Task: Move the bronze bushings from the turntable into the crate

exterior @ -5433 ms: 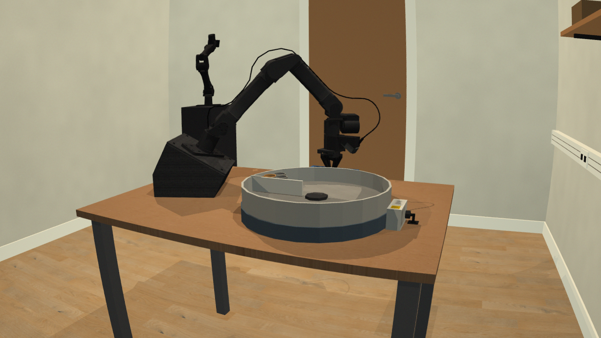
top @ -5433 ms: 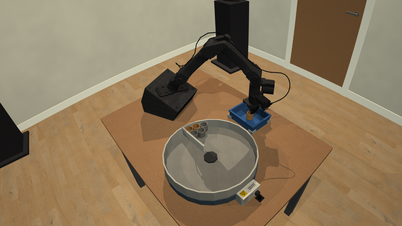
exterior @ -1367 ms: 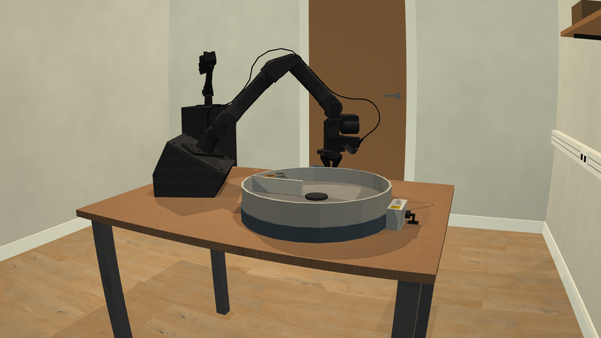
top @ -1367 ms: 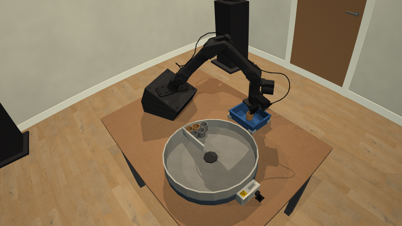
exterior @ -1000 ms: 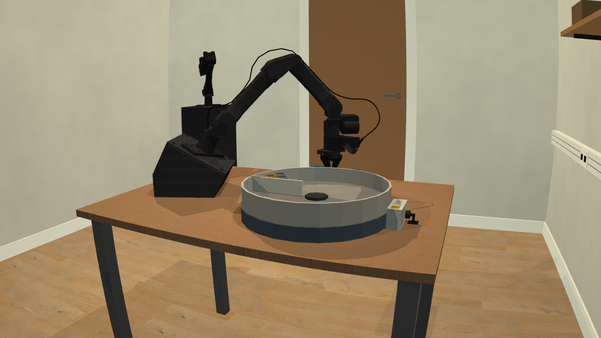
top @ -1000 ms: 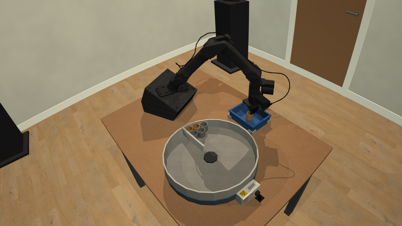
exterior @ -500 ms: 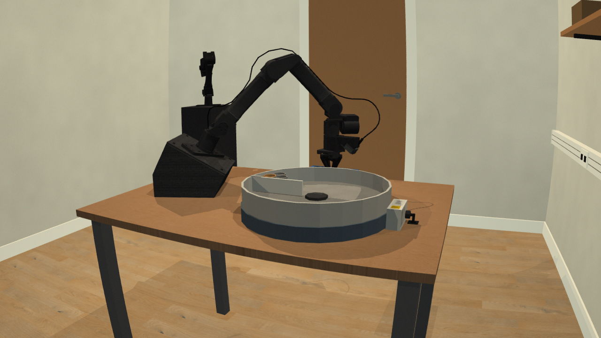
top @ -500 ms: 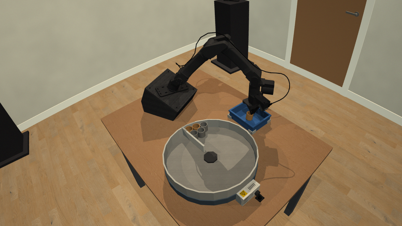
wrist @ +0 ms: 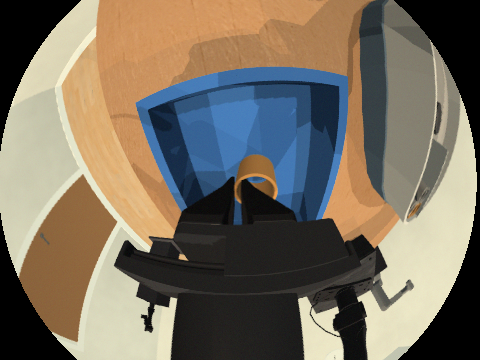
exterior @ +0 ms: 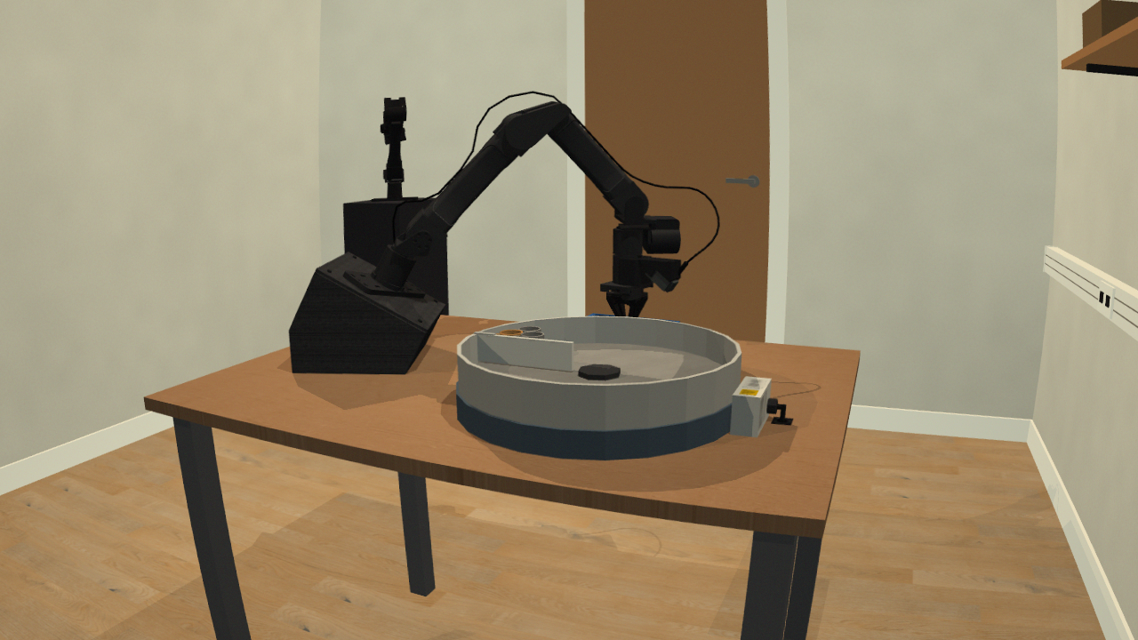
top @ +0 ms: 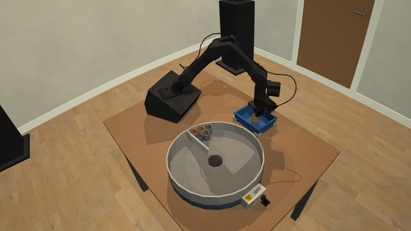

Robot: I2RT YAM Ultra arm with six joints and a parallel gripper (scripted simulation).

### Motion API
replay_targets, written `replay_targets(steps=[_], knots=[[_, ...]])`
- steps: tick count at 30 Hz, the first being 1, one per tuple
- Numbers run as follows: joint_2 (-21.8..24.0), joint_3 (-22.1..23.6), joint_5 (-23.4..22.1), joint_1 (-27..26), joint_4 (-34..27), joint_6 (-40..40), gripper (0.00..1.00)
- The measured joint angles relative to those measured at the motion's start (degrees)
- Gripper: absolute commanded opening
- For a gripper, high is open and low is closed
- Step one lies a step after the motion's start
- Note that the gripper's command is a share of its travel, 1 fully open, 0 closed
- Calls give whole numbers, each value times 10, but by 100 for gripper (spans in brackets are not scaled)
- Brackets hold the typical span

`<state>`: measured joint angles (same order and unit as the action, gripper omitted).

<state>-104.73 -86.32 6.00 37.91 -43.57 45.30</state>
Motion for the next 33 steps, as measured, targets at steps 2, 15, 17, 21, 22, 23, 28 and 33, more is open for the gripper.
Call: replay_targets(steps=[2,15,17,21,22,23,28,33], knots=[[0,0,0,0,0,0,0],[0,0,0,0,-1,0,16],[0,0,0,0,-1,0,16],[0,0,0,0,-1,0,16],[0,0,0,0,-1,0,16],[0,0,0,0,-1,0,16],[0,0,0,0,-1,0,16],[0,0,0,0,-1,0,16]])
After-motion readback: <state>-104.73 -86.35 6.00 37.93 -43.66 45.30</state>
